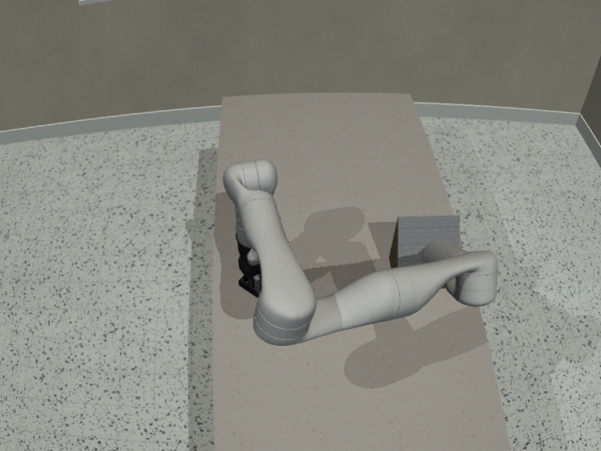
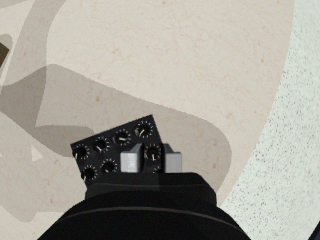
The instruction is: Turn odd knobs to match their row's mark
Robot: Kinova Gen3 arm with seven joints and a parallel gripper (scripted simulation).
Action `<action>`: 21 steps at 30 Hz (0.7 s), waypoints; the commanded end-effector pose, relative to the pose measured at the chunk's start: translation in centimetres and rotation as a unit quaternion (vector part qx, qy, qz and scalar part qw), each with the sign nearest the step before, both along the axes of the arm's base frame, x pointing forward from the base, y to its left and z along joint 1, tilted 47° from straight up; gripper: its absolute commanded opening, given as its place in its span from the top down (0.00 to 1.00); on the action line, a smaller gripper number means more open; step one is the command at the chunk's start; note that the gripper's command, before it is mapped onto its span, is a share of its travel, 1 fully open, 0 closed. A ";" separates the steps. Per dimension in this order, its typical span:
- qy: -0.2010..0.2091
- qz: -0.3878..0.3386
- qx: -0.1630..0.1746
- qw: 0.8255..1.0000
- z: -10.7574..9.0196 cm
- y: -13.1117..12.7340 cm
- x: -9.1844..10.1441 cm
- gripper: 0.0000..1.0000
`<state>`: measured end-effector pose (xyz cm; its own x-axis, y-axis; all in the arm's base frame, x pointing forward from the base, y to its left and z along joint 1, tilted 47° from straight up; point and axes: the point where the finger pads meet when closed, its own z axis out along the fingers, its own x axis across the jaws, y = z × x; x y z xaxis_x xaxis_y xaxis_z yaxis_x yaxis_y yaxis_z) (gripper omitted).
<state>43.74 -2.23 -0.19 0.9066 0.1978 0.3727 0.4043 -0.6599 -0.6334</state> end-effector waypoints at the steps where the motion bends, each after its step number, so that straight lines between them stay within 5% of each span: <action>1: -0.001 -0.001 0.000 1.000 0.0 -0.1 0.0 0.54; 20: -0.001 -0.001 0.000 1.000 0.0 -0.1 0.0 0.54; 21: -0.001 -0.001 0.000 1.000 0.0 -0.1 0.0 0.70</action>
<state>43.74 -2.23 -0.19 0.9066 0.1978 0.3727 0.4043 -0.6599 -0.6334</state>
